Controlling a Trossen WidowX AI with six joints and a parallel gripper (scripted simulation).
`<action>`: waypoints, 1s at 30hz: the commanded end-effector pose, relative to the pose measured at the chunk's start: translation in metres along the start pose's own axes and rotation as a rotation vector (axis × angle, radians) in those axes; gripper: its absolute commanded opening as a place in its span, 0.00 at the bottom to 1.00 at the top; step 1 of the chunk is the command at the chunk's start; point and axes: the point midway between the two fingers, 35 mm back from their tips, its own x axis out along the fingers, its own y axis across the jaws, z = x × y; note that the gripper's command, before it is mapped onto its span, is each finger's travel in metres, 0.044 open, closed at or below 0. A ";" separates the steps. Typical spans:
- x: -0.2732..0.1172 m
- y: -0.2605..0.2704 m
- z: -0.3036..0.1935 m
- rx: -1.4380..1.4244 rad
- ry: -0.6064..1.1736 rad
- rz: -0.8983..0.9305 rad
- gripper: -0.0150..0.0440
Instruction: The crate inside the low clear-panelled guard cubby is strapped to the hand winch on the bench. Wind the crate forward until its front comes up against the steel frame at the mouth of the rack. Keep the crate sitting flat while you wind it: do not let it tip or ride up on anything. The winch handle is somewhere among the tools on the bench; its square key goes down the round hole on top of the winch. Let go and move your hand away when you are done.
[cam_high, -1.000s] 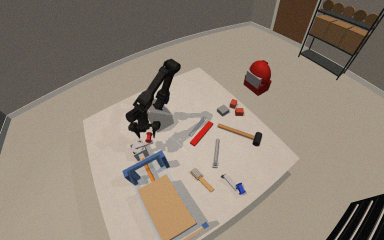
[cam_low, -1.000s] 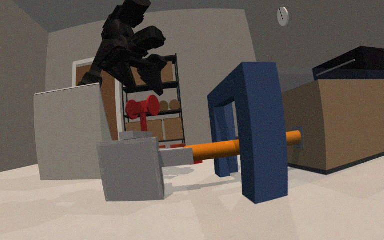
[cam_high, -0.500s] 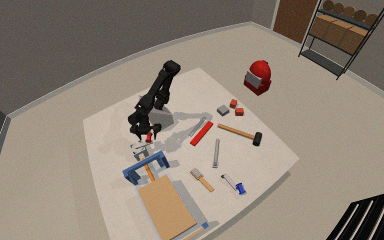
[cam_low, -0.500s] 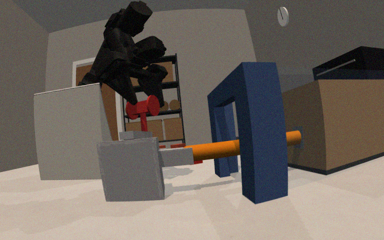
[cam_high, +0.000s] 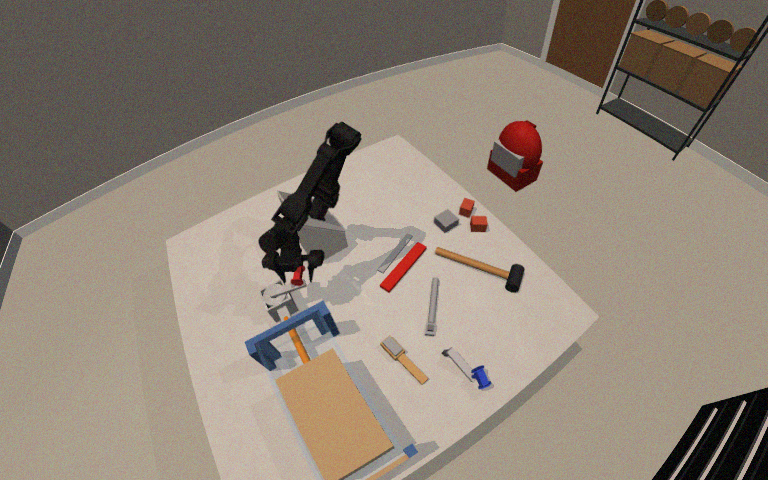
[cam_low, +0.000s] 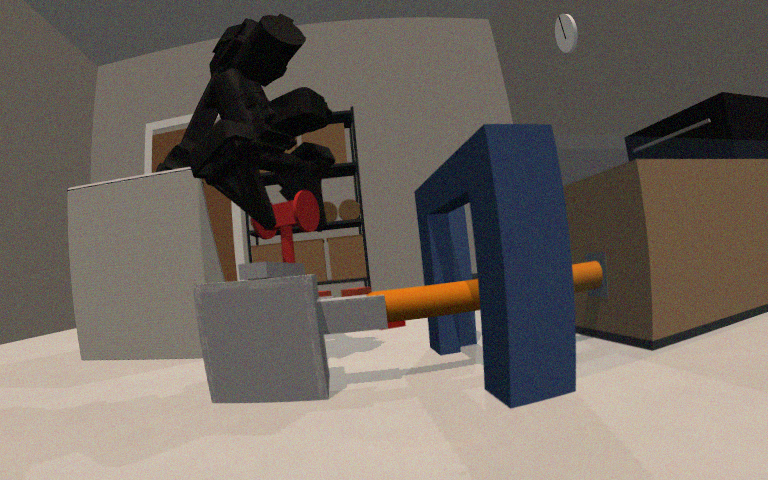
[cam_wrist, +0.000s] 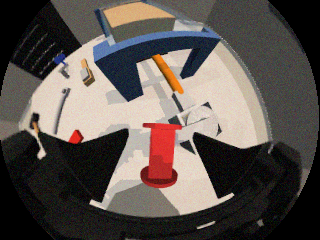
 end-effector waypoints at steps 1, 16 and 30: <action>0.000 0.000 0.000 0.000 0.000 0.000 0.82; 0.000 0.000 0.000 0.000 0.000 0.000 0.29; 0.001 0.000 -0.005 0.008 0.003 0.005 0.25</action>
